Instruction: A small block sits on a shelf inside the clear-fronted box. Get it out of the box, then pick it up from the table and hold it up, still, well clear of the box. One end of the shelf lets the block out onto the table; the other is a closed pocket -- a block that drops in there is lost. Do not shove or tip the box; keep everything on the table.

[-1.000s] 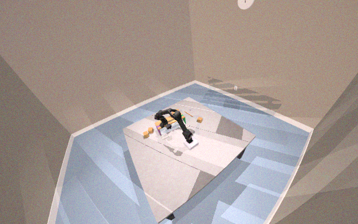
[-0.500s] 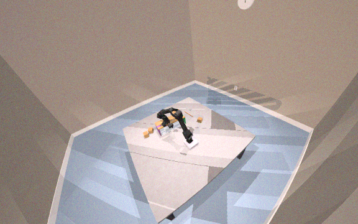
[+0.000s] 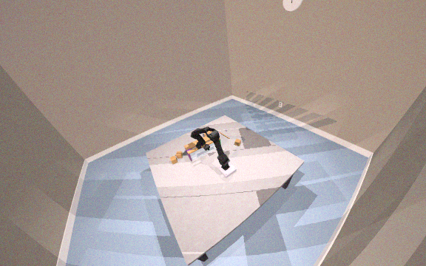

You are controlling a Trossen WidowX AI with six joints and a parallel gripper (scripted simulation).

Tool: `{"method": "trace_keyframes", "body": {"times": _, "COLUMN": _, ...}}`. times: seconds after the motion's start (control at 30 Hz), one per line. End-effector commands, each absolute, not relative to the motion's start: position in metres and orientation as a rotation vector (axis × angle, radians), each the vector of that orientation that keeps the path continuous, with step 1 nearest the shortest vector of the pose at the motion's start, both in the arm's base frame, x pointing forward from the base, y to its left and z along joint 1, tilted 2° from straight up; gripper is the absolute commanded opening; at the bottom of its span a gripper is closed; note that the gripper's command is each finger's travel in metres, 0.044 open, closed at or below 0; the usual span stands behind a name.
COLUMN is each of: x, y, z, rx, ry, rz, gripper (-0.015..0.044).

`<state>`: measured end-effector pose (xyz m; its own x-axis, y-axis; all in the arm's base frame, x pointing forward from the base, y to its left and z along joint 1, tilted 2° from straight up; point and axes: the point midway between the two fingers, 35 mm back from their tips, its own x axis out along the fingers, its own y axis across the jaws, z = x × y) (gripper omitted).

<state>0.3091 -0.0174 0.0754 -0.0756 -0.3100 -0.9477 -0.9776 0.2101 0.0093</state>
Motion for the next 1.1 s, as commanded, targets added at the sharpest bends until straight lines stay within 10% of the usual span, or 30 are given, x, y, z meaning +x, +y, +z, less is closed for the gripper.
{"method": "trace_keyframes", "body": {"times": 0.0, "x": 0.306, "y": -0.029, "z": 0.076, "rx": -1.264, "ry": 1.564, "rz": 0.909, "gripper": 0.0400}}
{"method": "trace_keyframes", "body": {"times": 1.07, "x": 0.303, "y": -0.036, "z": 0.076, "rx": -1.264, "ry": 1.565, "rz": 0.909, "gripper": 0.0400}}
